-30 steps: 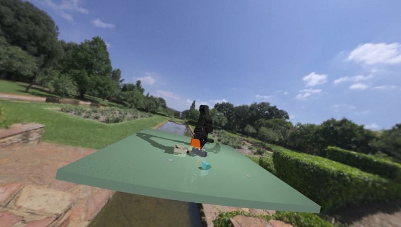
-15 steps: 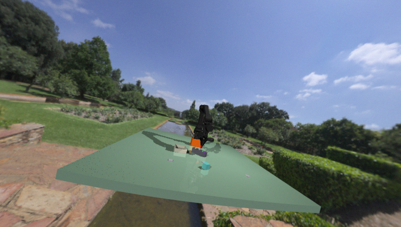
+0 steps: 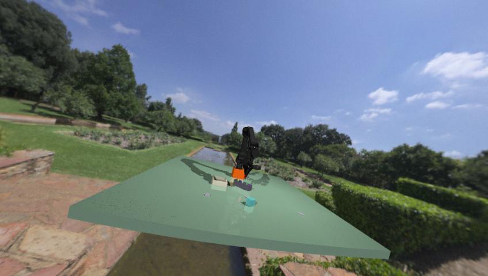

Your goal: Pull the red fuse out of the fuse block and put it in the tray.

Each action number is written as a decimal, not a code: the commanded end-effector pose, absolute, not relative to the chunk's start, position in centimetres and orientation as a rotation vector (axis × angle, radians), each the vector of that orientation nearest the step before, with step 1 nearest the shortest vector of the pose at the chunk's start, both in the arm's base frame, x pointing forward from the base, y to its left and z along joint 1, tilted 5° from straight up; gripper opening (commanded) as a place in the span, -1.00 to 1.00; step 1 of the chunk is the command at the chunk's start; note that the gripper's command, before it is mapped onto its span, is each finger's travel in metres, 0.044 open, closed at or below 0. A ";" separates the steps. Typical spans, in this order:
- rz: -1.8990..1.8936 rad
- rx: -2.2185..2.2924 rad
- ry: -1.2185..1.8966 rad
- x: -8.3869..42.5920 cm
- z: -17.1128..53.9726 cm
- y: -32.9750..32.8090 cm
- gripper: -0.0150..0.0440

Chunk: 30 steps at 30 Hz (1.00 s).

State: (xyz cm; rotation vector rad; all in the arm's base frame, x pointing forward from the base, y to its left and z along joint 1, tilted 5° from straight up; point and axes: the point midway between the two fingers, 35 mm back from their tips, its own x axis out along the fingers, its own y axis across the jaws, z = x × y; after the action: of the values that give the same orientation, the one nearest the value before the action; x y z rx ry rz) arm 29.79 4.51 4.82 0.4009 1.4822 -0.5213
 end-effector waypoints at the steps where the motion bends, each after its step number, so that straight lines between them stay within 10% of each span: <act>1: -0.518 0.406 1.480 30.5 5.1 3.1 -0.49; 30: -0.530 0.394 1.474 31.3 6.6 -13.1 -0.49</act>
State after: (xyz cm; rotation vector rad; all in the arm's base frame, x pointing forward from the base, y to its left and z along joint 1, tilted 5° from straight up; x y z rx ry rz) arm 31.44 -11.37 6.41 0.3980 1.4746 -0.5326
